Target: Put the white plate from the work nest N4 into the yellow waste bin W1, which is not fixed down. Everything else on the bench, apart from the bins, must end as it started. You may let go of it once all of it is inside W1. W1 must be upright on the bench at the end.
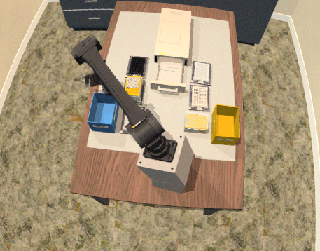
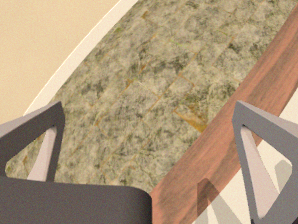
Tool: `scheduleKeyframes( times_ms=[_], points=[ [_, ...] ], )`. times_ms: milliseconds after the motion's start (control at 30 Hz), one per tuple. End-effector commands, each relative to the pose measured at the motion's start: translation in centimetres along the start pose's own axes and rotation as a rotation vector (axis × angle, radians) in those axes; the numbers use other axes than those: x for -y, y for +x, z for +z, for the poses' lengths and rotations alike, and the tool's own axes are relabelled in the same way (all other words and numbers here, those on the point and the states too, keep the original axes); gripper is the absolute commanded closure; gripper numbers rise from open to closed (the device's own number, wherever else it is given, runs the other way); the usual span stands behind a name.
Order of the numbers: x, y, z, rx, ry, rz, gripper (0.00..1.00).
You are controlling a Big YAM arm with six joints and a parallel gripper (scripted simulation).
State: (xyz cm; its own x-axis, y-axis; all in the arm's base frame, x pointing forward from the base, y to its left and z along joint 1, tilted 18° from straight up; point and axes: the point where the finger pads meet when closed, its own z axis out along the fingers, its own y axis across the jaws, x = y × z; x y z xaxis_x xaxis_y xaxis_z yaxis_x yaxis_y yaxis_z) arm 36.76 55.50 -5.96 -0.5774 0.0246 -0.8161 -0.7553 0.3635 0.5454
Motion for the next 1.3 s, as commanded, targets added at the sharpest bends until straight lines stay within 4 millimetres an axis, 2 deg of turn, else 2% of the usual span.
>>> scheduleKeyframes(
  times_ms=[0,533,567,733,767,800,900,933,967,1033,1100,1133,1267],
  points=[
    [-0.2,-0.5,0.0,0.008,-0.003,-0.003,0.0],
    [-0.2,-0.5,0.0,0.008,-0.003,-0.003,0.0],
    [0.6,-2.0,-0.5,0.008,0.04,-0.013,1.0],
    [2.1,-3.8,-0.6,0.008,0.056,-0.02,1.0],
    [2.9,-2.4,-0.7,-0.011,0.066,-0.012,1.0],
    [2.9,-3.1,-1.4,-0.021,0.099,-0.011,1.0],
    [4.1,-3.4,-2.1,-0.043,0.126,-0.008,1.0],
    [5.3,-2.0,-2.3,-0.062,0.136,0.001,1.0],
    [5.0,-3.6,-2.6,-0.057,0.16,-0.005,1.0],
    [5.9,-3.8,-3.1,-0.076,0.192,-0.002,1.0],
    [5.9,-3.8,-3.1,-0.076,0.192,-0.002,1.0],
    [6.2,-4.5,-3.0,-0.084,0.214,-0.002,1.0],
    [8.2,-3.5,-4.6,-0.127,0.248,0.013,1.0]
  ],
)
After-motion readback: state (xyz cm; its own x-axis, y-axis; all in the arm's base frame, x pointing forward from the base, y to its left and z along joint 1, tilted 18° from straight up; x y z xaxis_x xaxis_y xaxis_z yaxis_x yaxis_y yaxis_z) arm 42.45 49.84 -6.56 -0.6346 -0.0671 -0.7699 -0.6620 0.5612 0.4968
